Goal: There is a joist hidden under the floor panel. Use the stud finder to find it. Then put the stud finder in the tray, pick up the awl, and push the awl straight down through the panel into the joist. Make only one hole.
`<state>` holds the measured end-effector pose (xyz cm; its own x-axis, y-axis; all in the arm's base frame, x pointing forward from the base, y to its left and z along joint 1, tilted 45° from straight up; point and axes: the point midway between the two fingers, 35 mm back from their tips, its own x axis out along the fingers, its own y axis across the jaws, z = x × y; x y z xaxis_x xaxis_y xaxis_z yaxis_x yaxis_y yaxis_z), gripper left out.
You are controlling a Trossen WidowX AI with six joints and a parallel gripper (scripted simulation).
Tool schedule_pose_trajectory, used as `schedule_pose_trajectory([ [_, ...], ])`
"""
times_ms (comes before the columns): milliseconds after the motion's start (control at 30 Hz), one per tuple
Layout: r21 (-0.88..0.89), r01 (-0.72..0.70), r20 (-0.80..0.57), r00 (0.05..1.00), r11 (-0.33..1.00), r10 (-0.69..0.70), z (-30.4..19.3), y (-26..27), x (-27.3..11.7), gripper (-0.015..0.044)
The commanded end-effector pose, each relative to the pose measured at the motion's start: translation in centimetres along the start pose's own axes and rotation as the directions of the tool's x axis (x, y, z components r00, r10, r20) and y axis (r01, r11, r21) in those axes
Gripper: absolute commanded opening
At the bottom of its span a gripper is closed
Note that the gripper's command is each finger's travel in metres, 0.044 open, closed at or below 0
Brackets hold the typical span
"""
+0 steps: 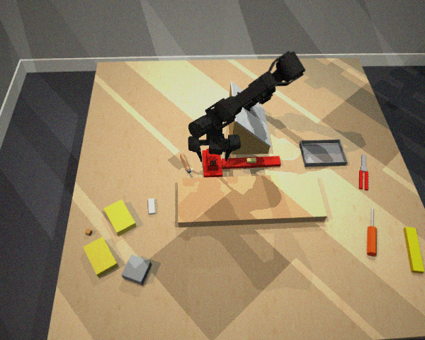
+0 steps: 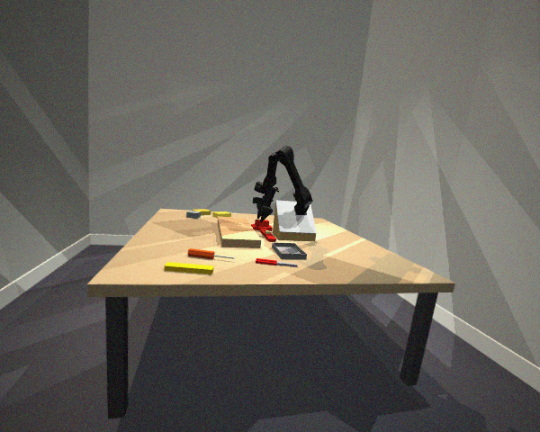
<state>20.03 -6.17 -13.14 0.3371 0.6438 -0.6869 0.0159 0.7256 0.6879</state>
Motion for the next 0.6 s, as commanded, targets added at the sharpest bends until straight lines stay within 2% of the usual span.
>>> schedule_pose_trajectory([
  [0, 0.01, -0.01, -0.003, 1.0, 1.0, 0.01, -0.5, 0.3, 0.9, 0.044],
  [533, 0.008, -0.014, -0.003, 1.0, 1.0, 0.014, -1.2, 0.5, 3.0, 0.044],
  [567, 0.008, -0.014, -0.003, 1.0, 1.0, 0.014, -1.2, 0.5, 3.0, 0.0414],
])
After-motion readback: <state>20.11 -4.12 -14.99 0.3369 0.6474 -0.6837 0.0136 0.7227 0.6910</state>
